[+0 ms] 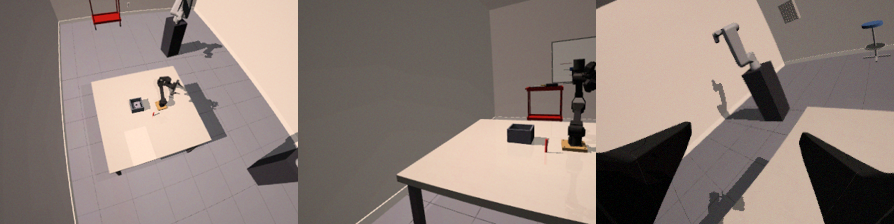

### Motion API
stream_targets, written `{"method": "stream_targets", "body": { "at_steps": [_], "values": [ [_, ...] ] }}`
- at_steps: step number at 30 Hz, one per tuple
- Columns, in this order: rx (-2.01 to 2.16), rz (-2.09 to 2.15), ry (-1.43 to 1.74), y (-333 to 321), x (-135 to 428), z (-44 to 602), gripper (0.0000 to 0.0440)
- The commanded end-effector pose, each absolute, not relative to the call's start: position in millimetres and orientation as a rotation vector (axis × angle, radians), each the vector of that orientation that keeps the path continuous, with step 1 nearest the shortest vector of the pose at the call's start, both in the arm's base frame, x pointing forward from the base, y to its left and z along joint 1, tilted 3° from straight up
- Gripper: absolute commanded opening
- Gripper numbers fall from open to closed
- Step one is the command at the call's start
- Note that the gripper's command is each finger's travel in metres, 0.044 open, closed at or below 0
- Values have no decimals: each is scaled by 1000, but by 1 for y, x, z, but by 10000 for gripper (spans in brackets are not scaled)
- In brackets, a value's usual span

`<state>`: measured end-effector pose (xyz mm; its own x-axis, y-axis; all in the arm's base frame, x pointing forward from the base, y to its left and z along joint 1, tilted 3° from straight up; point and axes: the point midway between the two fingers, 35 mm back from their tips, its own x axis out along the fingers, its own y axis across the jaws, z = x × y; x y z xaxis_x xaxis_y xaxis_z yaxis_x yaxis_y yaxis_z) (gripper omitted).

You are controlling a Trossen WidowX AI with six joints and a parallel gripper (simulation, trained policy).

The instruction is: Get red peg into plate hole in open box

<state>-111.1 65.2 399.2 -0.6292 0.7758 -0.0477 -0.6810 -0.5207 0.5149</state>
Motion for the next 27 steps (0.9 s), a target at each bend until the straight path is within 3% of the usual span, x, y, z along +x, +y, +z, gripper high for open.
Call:
{"method": "stream_targets", "body": {
  "at_steps": [1, 3, 27],
  "values": [
    [241, 2139, 627, 71, -107, 398, 422],
    [252, 2068, 641, 81, -99, 395, 440],
    [365, 1239, 1012, 155, 12, 304, 440]
  ]
}}
